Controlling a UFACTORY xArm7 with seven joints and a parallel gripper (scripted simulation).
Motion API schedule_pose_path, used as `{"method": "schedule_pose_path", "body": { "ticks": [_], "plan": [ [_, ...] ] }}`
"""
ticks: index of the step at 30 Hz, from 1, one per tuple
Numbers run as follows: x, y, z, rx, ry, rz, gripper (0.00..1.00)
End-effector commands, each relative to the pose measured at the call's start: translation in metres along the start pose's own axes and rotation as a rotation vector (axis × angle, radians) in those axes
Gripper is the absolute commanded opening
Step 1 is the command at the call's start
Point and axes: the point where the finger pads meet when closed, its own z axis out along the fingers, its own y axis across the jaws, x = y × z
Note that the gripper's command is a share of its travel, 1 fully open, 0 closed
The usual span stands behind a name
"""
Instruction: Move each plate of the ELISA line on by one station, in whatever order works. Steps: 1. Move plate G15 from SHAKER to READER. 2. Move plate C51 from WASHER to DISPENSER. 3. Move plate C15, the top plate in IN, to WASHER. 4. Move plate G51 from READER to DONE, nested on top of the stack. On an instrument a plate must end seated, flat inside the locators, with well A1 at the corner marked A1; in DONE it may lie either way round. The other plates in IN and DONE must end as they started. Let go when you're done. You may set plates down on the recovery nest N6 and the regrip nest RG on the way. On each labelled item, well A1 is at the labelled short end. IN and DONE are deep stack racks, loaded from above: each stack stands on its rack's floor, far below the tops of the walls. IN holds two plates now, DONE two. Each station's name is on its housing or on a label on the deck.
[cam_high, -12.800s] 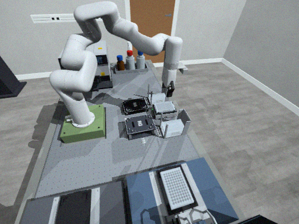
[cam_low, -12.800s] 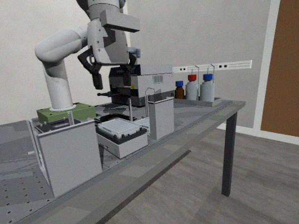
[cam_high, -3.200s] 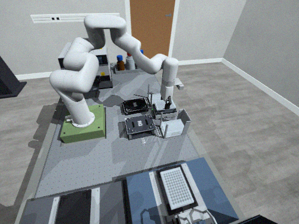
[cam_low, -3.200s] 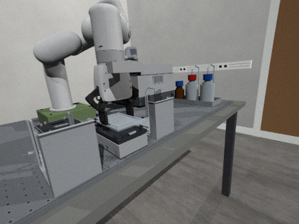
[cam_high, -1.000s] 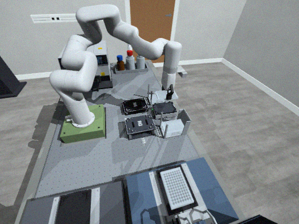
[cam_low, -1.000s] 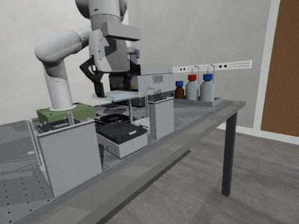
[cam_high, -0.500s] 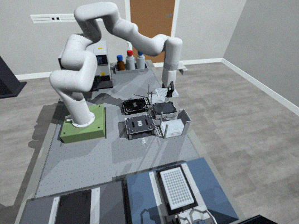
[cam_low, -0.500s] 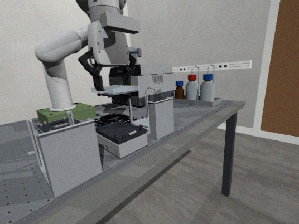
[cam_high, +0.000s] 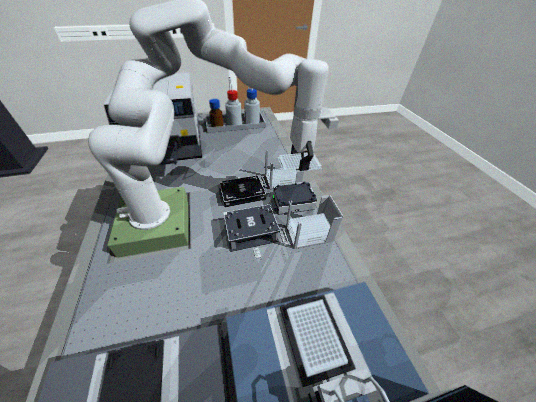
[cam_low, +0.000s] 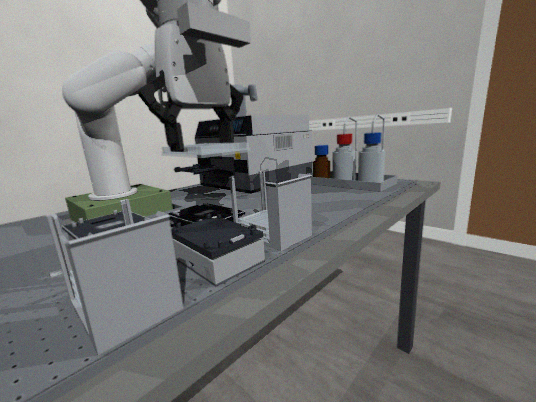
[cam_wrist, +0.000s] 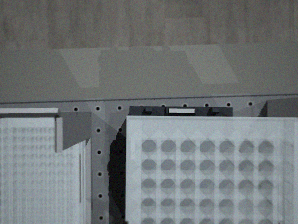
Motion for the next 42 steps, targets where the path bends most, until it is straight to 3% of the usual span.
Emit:
{"method": "schedule_pose_path", "body": {
  "ticks": [1, 8, 18, 42],
  "plan": [
    [0.001, 0.000, -0.007, -0.001, 0.004, 0.000, 0.00],
    [0.001, 0.000, -0.017, -0.001, 0.004, 0.000, 0.00],
    [0.001, 0.000, -0.018, -0.001, 0.004, 0.000, 0.00],
    [-0.058, -0.039, -0.018, 0.000, 0.004, 0.257, 0.00]
  ]
}}
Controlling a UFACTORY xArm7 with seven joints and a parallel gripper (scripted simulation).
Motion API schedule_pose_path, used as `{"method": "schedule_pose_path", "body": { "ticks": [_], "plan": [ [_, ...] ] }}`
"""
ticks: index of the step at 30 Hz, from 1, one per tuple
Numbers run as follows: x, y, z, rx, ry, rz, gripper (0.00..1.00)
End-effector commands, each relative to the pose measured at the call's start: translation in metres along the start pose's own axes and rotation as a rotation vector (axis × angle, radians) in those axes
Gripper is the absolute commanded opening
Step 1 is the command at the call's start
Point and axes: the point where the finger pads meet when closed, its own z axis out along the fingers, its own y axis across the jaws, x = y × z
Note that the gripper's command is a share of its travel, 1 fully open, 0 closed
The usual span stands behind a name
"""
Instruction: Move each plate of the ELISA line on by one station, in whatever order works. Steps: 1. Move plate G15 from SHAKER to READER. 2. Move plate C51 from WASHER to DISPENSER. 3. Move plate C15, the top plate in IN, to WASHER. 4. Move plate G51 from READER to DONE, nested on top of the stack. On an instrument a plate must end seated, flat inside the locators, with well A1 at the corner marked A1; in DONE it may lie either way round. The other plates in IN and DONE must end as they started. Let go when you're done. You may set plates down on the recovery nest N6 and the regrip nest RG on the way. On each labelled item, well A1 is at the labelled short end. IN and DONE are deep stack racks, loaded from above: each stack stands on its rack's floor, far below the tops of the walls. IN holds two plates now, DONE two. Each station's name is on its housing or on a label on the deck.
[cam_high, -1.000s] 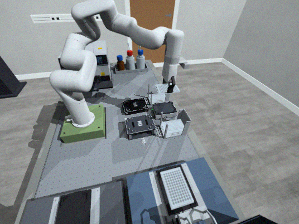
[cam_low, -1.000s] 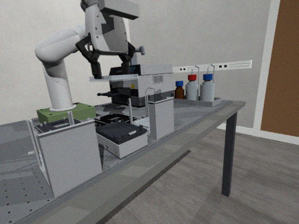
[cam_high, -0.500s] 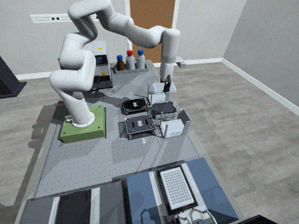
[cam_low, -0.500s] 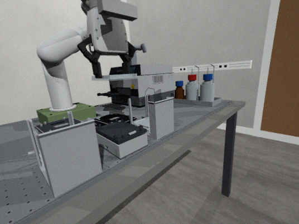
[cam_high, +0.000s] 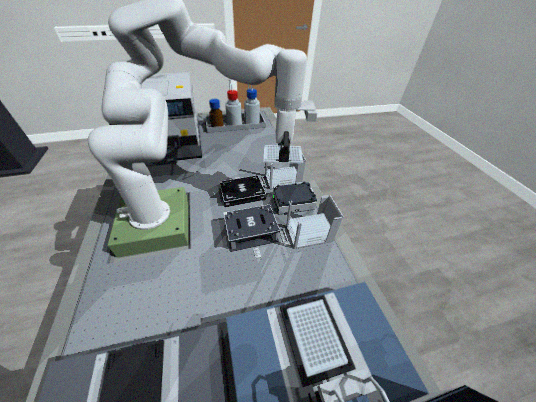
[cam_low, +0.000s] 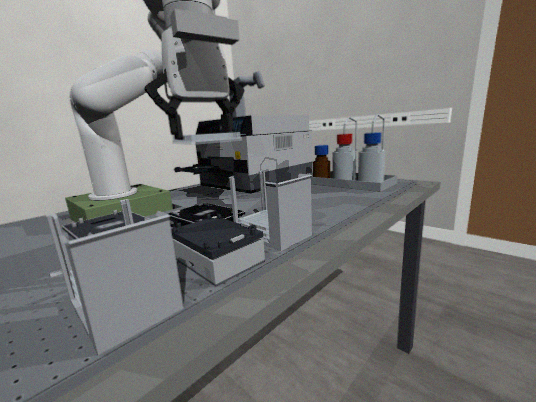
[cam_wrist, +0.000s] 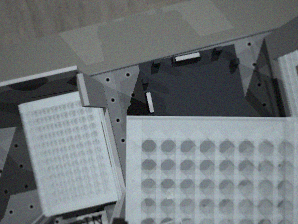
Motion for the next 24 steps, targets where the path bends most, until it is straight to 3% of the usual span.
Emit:
{"method": "schedule_pose_path", "body": {
  "ticks": [1, 24],
  "plan": [
    [-0.010, -0.004, -0.002, 0.000, 0.006, 0.041, 0.00],
    [-0.057, -0.022, -0.001, 0.001, 0.006, 0.274, 0.00]
  ]
}}
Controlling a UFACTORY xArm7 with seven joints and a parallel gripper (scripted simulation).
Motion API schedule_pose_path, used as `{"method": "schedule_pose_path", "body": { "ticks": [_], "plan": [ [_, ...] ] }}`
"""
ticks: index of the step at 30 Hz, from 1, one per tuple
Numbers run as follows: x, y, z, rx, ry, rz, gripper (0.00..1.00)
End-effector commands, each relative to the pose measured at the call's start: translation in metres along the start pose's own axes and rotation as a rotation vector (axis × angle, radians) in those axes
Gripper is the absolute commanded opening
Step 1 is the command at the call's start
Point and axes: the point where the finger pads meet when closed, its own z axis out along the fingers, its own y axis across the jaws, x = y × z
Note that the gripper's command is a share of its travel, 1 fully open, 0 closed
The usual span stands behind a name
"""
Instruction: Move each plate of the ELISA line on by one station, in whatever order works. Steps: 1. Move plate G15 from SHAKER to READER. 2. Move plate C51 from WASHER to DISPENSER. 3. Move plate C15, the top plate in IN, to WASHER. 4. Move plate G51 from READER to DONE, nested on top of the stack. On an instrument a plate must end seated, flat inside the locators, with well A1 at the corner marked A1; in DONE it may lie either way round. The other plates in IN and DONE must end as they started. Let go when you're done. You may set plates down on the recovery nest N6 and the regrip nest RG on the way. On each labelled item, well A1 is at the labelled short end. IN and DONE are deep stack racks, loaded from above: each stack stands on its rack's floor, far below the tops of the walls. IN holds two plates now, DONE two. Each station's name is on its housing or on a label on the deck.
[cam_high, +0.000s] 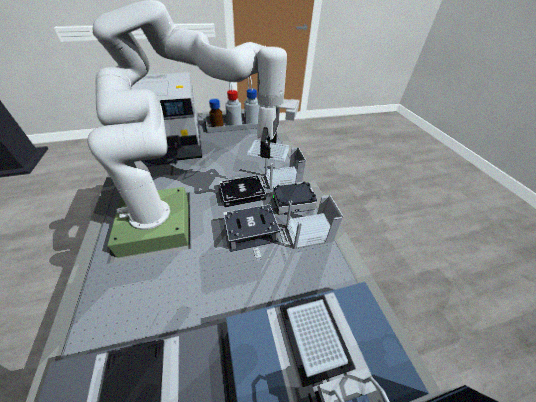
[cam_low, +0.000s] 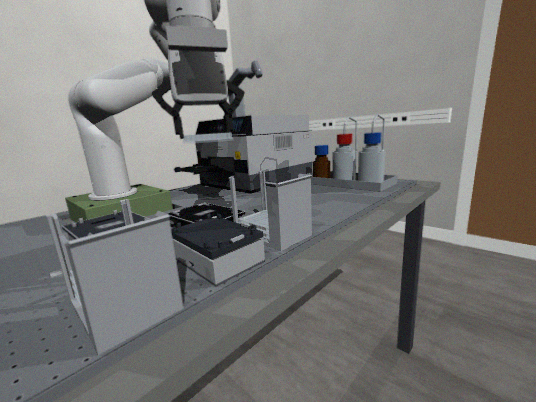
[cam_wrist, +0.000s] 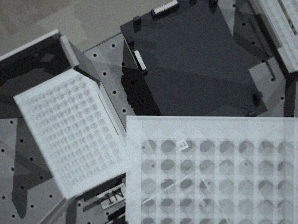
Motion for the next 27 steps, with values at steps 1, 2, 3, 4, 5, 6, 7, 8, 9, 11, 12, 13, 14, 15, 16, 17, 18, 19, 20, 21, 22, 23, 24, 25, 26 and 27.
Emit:
{"method": "schedule_pose_path", "body": {
  "ticks": [1, 2, 3, 4, 5, 6, 7, 8, 9, 11, 12, 13, 14, 15, 16, 17, 18, 19, 20, 21, 22, 23, 24, 25, 26, 27],
  "plan": [
    [-0.013, -0.002, -0.001, 0.001, 0.005, 0.049, 0.00],
    [-0.017, -0.003, -0.001, 0.001, 0.005, 0.061, 0.00],
    [-0.020, -0.003, -0.001, 0.001, 0.005, 0.072, 0.00],
    [-0.021, -0.003, -0.001, 0.001, 0.005, 0.084, 0.00],
    [-0.021, -0.003, -0.001, 0.001, 0.005, 0.096, 0.00],
    [-0.021, -0.003, -0.001, 0.001, 0.005, 0.107, 0.00],
    [-0.021, -0.003, -0.001, 0.001, 0.005, 0.119, 0.00],
    [-0.021, -0.003, -0.001, 0.001, 0.005, 0.131, 0.00],
    [-0.021, -0.003, -0.001, 0.002, 0.005, 0.142, 0.00],
    [-0.021, -0.003, -0.001, 0.002, 0.005, 0.154, 0.00],
    [-0.021, -0.003, -0.001, 0.002, 0.005, 0.154, 0.00],
    [-0.024, -0.004, -0.001, 0.002, 0.005, 0.166, 0.00],
    [-0.027, -0.004, -0.001, 0.002, 0.005, 0.177, 0.00],
    [-0.031, -0.004, -0.001, 0.002, 0.005, 0.189, 0.00],
    [-0.034, -0.005, -0.001, 0.002, 0.005, 0.201, 0.00],
    [-0.037, -0.005, -0.001, 0.002, 0.005, 0.212, 0.00],
    [-0.040, -0.006, -0.001, 0.002, 0.005, 0.224, 0.00],
    [-0.044, -0.006, -0.001, 0.002, 0.005, 0.235, 0.00],
    [-0.047, -0.007, -0.001, 0.002, 0.004, 0.247, 0.00],
    [-0.050, -0.007, -0.001, 0.002, 0.004, 0.259, 0.00],
    [-0.054, -0.007, -0.001, 0.002, 0.004, 0.270, 0.00],
    [-0.057, -0.008, -0.001, 0.002, 0.004, 0.282, 0.00],
    [-0.060, -0.008, -0.001, 0.002, 0.004, 0.294, 0.00],
    [-0.064, -0.009, -0.001, 0.002, 0.004, 0.305, 0.00],
    [-0.064, -0.009, -0.001, 0.002, 0.004, 0.317, 0.00],
    [-0.064, -0.009, -0.001, 0.002, 0.004, 0.329, 0.00]
  ]
}}
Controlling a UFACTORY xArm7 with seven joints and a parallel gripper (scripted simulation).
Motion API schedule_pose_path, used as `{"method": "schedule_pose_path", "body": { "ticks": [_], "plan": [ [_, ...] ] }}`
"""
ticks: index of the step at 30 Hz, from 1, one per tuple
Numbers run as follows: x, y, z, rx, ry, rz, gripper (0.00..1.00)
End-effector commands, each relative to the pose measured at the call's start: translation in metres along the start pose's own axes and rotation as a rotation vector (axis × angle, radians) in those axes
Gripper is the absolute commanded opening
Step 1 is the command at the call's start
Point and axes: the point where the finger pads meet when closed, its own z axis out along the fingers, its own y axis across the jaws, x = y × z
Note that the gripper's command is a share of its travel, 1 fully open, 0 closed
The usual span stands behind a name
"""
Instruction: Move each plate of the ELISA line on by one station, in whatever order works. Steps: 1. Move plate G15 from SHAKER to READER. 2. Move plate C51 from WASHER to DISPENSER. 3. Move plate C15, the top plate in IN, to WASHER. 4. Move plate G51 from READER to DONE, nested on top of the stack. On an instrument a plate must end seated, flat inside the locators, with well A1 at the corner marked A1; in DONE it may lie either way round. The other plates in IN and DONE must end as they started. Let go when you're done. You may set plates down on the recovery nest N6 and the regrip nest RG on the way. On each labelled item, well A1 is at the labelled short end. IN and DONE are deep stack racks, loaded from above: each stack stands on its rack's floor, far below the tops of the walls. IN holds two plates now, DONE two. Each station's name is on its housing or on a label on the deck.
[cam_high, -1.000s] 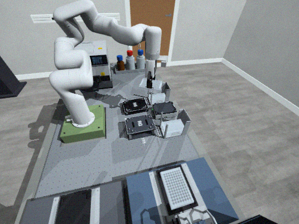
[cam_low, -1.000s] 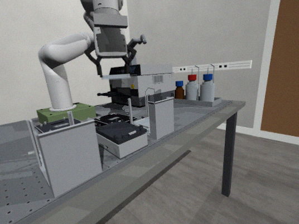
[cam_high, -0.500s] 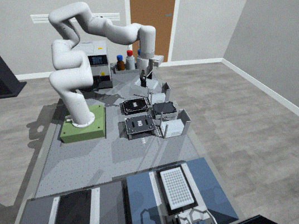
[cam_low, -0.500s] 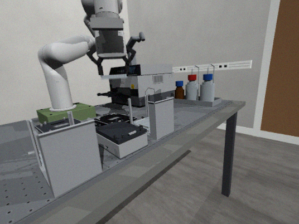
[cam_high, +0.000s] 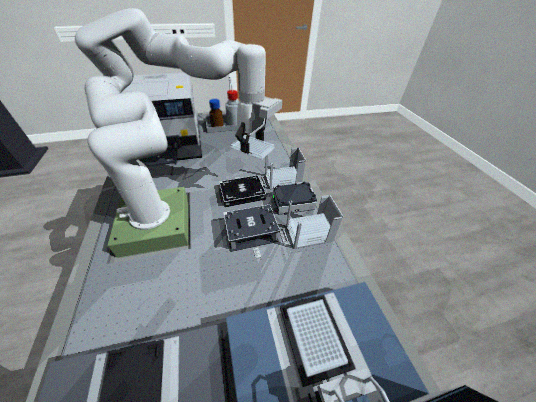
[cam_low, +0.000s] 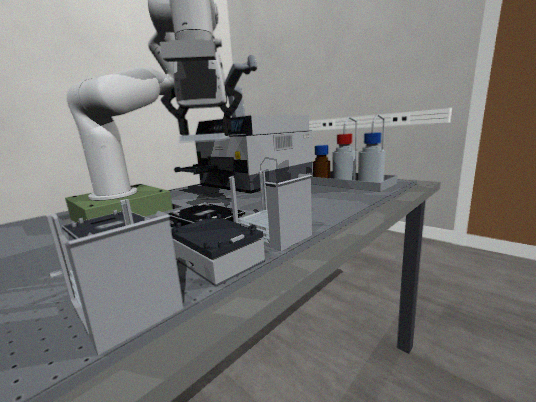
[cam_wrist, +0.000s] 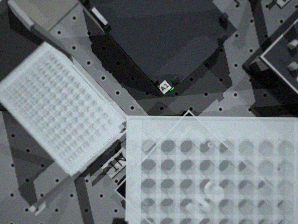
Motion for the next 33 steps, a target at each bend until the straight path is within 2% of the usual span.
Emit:
{"method": "schedule_pose_path", "body": {
  "ticks": [1, 7, 17, 22, 30, 33],
  "plan": [
    [-0.006, 0.001, -0.002, 0.003, 0.005, 0.042, 0.00],
    [-0.006, 0.001, -0.002, 0.003, 0.005, 0.101, 0.00],
    [-0.039, 0.006, -0.001, 0.003, 0.004, 0.217, 0.00],
    [-0.049, 0.007, -0.001, 0.003, 0.004, 0.252, 0.00],
    [-0.049, 0.008, -0.001, 0.004, 0.004, 0.346, 0.00],
    [-0.059, 0.009, -0.001, 0.004, 0.004, 0.381, 0.00]
  ]
}}
